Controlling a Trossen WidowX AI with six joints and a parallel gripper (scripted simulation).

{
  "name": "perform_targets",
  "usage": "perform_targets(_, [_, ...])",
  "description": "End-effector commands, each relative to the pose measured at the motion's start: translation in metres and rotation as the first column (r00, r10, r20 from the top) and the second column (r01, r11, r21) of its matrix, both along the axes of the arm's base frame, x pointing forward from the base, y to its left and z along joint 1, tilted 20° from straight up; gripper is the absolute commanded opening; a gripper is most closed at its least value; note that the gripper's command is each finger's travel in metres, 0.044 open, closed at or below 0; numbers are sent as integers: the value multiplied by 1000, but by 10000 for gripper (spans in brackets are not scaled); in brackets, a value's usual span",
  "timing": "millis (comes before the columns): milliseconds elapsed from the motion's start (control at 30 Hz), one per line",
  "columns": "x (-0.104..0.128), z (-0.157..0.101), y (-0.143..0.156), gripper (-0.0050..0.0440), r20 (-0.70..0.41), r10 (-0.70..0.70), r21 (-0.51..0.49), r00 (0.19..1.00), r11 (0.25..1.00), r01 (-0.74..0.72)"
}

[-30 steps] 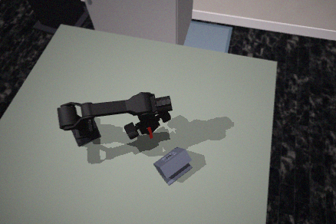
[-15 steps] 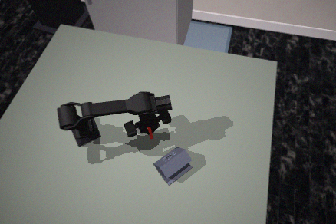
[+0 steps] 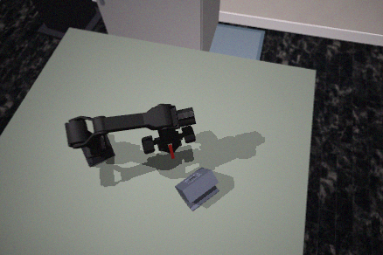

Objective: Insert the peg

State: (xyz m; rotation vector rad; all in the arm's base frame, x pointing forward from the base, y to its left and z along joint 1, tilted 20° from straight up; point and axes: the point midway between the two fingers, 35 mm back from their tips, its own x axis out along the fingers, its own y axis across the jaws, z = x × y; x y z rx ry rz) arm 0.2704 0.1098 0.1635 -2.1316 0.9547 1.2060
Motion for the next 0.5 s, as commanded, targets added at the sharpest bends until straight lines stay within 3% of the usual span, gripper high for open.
perform_targets(0, [1, 6, 0, 0, 34, -23, 18, 999, 1000, 23])
perform_targets(467, [1, 5, 0, 0, 93, -138, 57, 986, 989, 133])
